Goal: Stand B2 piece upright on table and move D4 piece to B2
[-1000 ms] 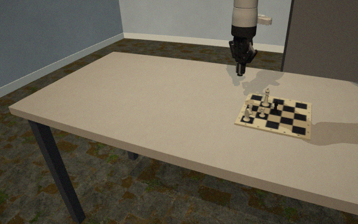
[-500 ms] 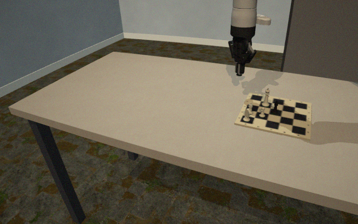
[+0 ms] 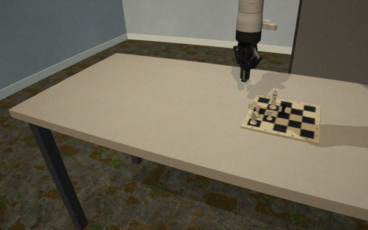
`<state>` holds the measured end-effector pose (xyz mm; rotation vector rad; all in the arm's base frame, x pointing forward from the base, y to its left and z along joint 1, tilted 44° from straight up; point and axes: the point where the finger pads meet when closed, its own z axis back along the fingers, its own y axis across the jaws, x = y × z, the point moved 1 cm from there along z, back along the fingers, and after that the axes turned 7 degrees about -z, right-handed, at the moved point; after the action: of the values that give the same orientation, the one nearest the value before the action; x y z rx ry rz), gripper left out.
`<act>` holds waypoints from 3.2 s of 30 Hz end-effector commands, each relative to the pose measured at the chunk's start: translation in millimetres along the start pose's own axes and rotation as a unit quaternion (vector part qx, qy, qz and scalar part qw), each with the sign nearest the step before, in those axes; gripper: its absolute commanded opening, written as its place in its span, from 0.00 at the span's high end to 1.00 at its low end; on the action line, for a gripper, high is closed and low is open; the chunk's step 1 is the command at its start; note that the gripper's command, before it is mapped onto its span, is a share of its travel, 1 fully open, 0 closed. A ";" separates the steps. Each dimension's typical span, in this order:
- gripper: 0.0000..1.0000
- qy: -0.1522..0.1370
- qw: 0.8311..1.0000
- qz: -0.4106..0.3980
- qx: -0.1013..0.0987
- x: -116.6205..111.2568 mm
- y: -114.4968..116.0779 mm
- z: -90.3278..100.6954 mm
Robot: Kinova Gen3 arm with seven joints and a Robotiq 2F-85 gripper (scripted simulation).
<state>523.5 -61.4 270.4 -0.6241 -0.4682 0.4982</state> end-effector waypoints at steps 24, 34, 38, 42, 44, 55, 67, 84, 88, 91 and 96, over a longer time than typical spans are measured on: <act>1.00 0.009 1.000 0.000 -0.003 -6.5 -3.5 -83.7; 1.00 0.009 1.000 0.000 -0.003 -6.5 -3.5 -83.9; 1.00 0.009 1.000 0.000 -0.003 -6.5 -3.5 -83.9; 1.00 0.009 1.000 0.000 -0.003 -6.5 -3.5 -83.9; 1.00 0.009 1.000 0.000 -0.003 -6.5 -3.5 -83.9; 1.00 0.009 1.000 0.000 -0.003 -6.5 -3.5 -83.9; 1.00 0.009 1.000 0.000 -0.003 -6.5 -3.5 -84.2; 1.00 0.009 1.000 0.000 -0.003 -6.6 -3.5 -87.2; 1.00 0.009 1.000 0.000 -0.003 -6.6 -3.5 -87.3; 1.00 0.009 1.000 0.000 -0.003 -6.6 -3.5 -87.3; 1.00 0.009 1.000 0.000 -0.003 -6.6 -3.5 -87.3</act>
<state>567.1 -105.6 208.0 -0.6347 -0.4529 0.4900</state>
